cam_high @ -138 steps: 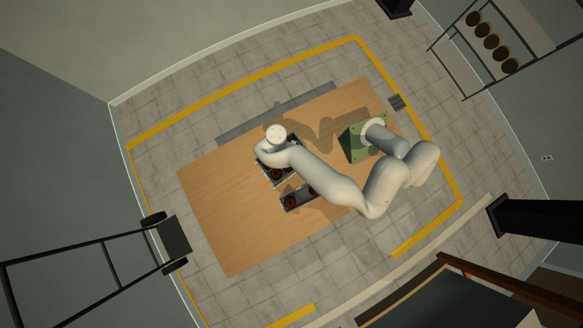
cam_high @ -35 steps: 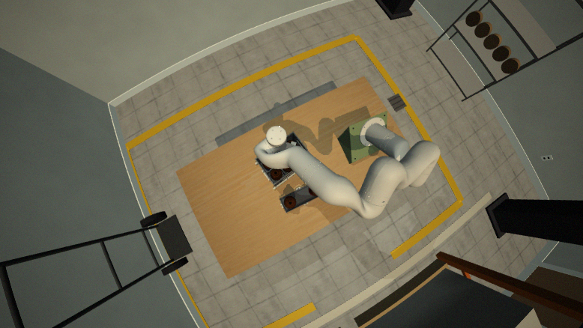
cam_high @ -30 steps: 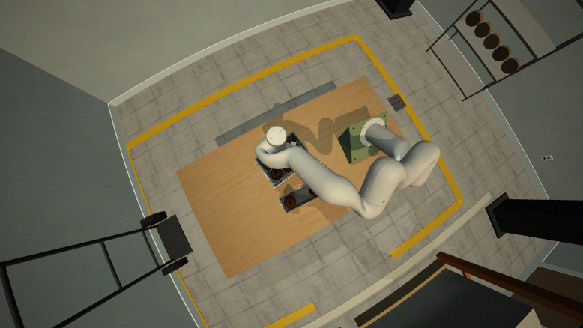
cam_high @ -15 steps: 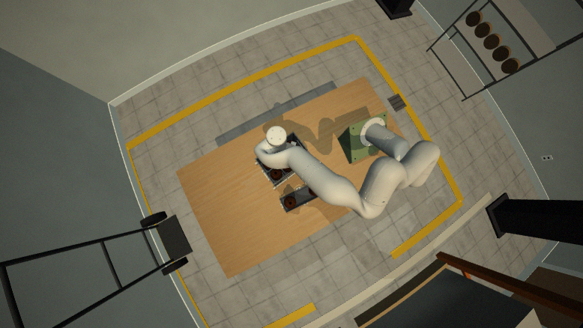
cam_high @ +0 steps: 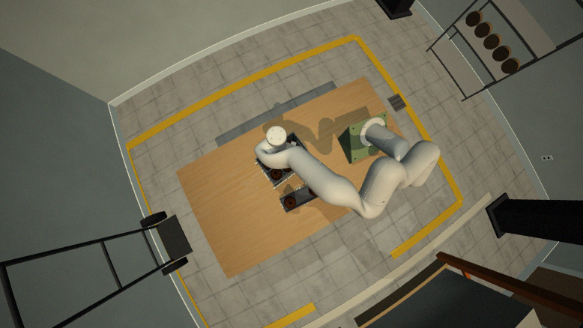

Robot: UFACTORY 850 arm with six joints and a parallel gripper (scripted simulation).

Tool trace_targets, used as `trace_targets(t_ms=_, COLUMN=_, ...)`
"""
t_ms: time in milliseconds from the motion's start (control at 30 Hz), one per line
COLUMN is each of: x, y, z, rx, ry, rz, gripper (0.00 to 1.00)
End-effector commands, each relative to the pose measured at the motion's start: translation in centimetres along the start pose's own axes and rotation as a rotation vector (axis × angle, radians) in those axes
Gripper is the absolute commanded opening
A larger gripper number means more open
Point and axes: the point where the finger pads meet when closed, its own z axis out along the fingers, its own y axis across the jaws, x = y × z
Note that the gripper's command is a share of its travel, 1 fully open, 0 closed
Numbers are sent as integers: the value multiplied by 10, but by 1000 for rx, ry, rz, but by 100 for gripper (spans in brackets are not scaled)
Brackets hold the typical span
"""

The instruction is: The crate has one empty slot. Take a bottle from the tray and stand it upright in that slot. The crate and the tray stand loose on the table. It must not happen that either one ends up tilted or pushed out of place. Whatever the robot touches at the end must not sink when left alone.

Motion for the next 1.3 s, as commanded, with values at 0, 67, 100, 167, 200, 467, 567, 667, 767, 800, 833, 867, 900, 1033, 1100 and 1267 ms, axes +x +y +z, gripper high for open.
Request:
trace_targets(t_ms=0, x=-1, y=0, z=-1, rx=-1, ry=-2, rz=-1, gripper=65)
trace_targets(t_ms=67, x=-1, y=0, z=-1, rx=-1, ry=-2, rz=-1, gripper=65)
trace_targets(t_ms=100, x=-1, y=0, z=-1, rx=-1, ry=-2, rz=-1, gripper=65)
trace_targets(t_ms=167, x=-1, y=0, z=-1, rx=-1, ry=-2, rz=-1, gripper=65)
trace_targets(t_ms=200, x=-1, y=0, z=-1, rx=-1, ry=-2, rz=-1, gripper=65)
trace_targets(t_ms=467, x=-1, y=0, z=-1, rx=-1, ry=-2, rz=-1, gripper=65)
trace_targets(t_ms=567, x=-1, y=0, z=-1, rx=-1, ry=-2, rz=-1, gripper=65)
trace_targets(t_ms=667, x=-1, y=0, z=-3, rx=-1, ry=-2, rz=-1, gripper=65)
trace_targets(t_ms=767, x=-1, y=0, z=-5, rx=-1, ry=-2, rz=-1, gripper=65)
trace_targets(t_ms=800, x=-1, y=0, z=-6, rx=-1, ry=-2, rz=-1, gripper=65)
trace_targets(t_ms=833, x=-1, y=0, z=-7, rx=-1, ry=-2, rz=-1, gripper=65)
trace_targets(t_ms=867, x=-1, y=0, z=-8, rx=-1, ry=-2, rz=-1, gripper=65)
trace_targets(t_ms=900, x=-1, y=0, z=-9, rx=-1, ry=-2, rz=-1, gripper=65)
trace_targets(t_ms=1033, x=-1, y=0, z=-16, rx=-1, ry=-2, rz=-1, gripper=65)
trace_targets(t_ms=1100, x=-1, y=0, z=-18, rx=-1, ry=-2, rz=-1, gripper=65)
trace_targets(t_ms=1267, x=-1, y=0, z=-27, rx=-1, ry=-2, rz=-1, gripper=65)
